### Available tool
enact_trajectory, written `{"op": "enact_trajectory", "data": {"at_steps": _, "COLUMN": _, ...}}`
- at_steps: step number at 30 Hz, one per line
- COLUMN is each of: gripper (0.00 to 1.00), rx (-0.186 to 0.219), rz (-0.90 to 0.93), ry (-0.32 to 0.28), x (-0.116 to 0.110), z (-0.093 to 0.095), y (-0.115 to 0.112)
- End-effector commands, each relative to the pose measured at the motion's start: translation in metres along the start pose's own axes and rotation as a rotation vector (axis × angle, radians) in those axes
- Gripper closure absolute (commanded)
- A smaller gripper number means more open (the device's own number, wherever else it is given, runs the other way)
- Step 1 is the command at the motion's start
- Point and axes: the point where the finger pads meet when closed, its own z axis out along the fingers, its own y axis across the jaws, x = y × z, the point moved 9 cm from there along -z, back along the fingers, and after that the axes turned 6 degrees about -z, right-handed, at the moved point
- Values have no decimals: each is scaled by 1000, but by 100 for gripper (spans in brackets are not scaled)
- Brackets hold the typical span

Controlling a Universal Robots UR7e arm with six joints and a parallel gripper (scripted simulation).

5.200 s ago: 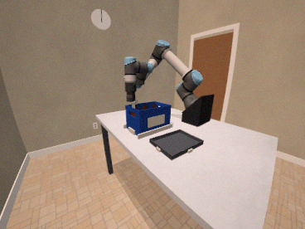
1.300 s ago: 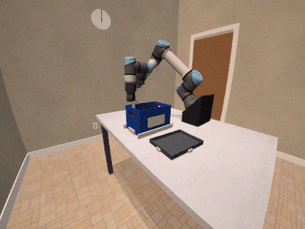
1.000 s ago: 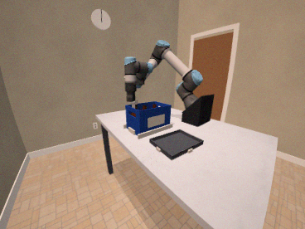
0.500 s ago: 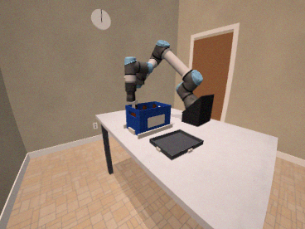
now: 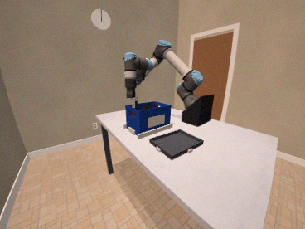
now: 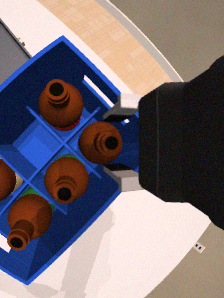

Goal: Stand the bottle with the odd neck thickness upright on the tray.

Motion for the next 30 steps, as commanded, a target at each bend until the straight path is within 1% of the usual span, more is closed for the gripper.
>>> {"op": "enact_trajectory", "data": {"at_steps": 1, "gripper": 0, "rx": 0, "rz": 3, "ry": -2, "x": -2, "z": -20, "y": 0}}
{"op": "enact_trajectory", "data": {"at_steps": 4, "gripper": 0, "rx": 0, "rz": 3, "ry": -2, "x": -2, "z": -31, "y": 0}}
{"op": "enact_trajectory", "data": {"at_steps": 6, "gripper": 0, "rx": 0, "rz": 3, "ry": -2, "x": -2, "z": -31, "y": 0}}
{"op": "enact_trajectory", "data": {"at_steps": 11, "gripper": 0, "rx": 0, "rz": 3, "ry": -2, "x": -2, "z": -46, "y": 0}}
{"op": "enact_trajectory", "data": {"at_steps": 16, "gripper": 0, "rx": 0, "rz": 3, "ry": -2, "x": -1, "z": -56, "y": 0}}
{"op": "enact_trajectory", "data": {"at_steps": 20, "gripper": 0, "rx": 0, "rz": 2, "ry": -1, "x": -1, "z": -59, "y": 0}}
{"op": "enact_trajectory", "data": {"at_steps": 27, "gripper": 0, "rx": 1, "rz": 2, "ry": 1, "x": -1, "z": -59, "y": 0}}
{"op": "enact_trajectory", "data": {"at_steps": 28, "gripper": 100, "rx": 2, "rz": 2, "ry": 1, "x": -1, "z": -59, "y": 0}}
{"op": "enact_trajectory", "data": {"at_steps": 30, "gripper": 100, "rx": 2, "rz": 1, "ry": 1, "x": -1, "z": -59, "y": 0}}
